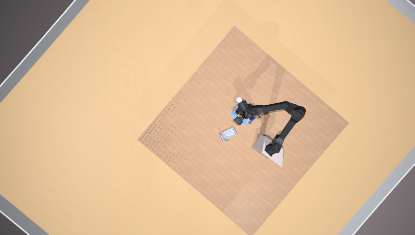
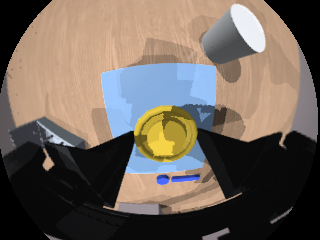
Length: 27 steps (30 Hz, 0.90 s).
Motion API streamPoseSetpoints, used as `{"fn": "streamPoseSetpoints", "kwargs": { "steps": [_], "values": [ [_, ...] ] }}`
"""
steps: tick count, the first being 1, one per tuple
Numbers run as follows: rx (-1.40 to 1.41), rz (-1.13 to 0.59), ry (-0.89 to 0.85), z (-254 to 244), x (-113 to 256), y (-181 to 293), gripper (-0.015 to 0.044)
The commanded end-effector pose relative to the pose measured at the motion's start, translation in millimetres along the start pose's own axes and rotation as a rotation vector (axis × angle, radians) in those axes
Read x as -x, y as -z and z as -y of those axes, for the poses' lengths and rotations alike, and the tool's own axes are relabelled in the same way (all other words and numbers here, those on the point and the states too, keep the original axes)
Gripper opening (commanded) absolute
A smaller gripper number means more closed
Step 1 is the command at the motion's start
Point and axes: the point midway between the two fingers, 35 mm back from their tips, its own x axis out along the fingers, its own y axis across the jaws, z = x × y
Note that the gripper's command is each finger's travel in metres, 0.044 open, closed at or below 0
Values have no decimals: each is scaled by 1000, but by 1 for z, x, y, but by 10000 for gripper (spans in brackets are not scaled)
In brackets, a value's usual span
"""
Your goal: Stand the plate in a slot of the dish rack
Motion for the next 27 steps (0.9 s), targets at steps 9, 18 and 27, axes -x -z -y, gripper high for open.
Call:
{"fn": "streamPoseSetpoints", "kwargs": {
  "steps": [9,18,27],
  "values": [
    [3,1,-3,-1,0,0,277],
    [2,1,-19,-6,39,-10,41],
    [1,-1,-27,-11,88,-15,0]
  ]
}}
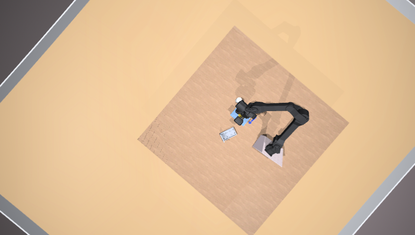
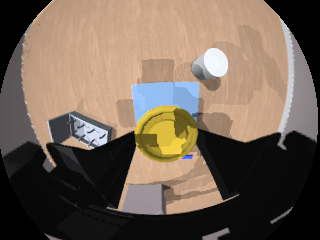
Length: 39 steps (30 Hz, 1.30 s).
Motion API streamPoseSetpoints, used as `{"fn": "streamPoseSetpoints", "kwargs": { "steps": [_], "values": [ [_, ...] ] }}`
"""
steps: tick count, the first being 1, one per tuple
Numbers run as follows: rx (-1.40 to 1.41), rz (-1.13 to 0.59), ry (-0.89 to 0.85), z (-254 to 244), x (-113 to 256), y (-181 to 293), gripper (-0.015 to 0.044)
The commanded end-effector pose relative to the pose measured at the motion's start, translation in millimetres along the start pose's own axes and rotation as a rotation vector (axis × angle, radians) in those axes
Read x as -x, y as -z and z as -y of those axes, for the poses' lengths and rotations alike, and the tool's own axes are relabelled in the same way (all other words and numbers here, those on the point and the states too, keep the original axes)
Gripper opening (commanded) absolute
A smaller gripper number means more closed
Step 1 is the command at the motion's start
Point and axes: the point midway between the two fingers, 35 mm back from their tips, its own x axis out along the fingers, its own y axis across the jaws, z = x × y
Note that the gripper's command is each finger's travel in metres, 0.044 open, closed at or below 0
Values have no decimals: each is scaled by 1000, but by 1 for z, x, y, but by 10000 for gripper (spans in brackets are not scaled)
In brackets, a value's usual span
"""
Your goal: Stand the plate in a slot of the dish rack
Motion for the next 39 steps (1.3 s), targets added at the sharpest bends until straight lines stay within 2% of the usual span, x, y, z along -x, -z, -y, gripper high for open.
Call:
{"fn": "streamPoseSetpoints", "kwargs": {
  "steps": [1,15,20,39],
  "values": [
    [-6,7,2,-1,22,-3,0],
    [-5,9,17,-6,97,0,0],
    [47,9,18,-9,100,1,0],
    [707,7,12,-39,100,15,0]
  ]
}}
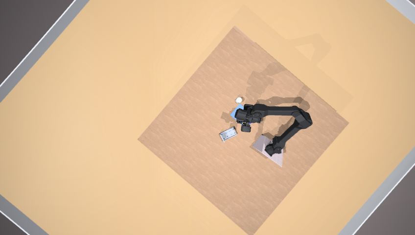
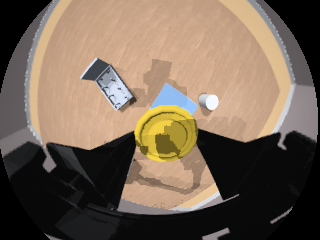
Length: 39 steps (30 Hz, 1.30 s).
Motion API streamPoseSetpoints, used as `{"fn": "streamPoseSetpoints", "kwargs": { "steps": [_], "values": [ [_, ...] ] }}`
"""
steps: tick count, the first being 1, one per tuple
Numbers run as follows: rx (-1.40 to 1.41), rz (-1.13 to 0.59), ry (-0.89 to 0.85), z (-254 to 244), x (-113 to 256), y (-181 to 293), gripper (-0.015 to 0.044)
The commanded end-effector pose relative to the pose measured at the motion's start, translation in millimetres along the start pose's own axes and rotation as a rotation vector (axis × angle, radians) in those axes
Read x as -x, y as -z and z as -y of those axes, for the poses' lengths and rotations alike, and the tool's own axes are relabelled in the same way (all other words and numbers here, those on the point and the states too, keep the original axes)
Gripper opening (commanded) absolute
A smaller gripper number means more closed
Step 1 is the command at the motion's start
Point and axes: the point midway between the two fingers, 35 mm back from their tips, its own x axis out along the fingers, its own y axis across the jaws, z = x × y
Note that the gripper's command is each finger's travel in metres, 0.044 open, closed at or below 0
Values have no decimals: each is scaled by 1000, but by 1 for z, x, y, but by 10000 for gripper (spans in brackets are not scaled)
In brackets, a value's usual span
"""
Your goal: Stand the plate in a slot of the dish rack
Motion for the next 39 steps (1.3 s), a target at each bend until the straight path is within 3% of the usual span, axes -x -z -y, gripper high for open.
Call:
{"fn": "streamPoseSetpoints", "kwargs": {
  "steps": [1,39],
  "values": [
    [127,2,-3,-8,0,-1,0],
    [1444,5,-2,-68,-1,0,0]
  ]
}}
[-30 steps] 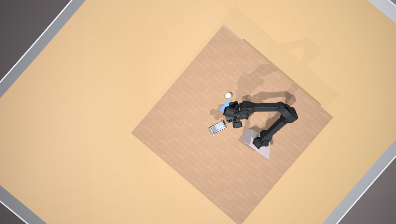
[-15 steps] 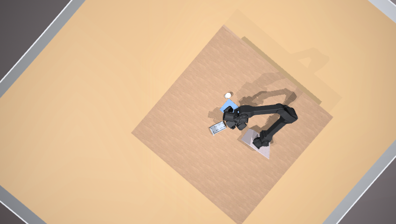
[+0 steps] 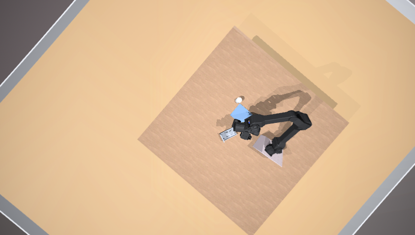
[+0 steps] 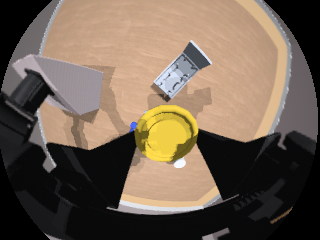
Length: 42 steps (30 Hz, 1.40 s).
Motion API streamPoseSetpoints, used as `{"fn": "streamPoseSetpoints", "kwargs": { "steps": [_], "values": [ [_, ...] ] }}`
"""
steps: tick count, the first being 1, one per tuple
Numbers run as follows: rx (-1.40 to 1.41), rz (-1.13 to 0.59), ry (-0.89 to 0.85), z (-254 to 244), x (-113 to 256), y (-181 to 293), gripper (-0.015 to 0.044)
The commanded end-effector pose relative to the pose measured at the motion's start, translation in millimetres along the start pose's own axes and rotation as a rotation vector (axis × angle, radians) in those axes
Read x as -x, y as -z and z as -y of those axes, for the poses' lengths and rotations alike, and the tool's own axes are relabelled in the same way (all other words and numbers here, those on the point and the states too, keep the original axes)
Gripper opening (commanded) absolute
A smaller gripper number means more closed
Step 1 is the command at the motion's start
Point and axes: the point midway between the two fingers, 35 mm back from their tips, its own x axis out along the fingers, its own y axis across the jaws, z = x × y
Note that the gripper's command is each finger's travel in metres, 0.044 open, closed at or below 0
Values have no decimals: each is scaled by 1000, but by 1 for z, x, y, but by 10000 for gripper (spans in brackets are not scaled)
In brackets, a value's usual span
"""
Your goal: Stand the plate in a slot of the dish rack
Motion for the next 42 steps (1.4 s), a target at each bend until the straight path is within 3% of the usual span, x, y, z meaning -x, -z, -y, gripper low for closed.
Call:
{"fn": "streamPoseSetpoints", "kwargs": {
  "steps": [1,21,27,42],
  "values": [
    [128,2,-1,-2,0,-7,0],
    [796,-5,-6,-15,-2,-33,0],
    [794,11,-7,-16,-5,-33,0],
    [610,346,-13,-24,-51,-49,0]
  ]
}}
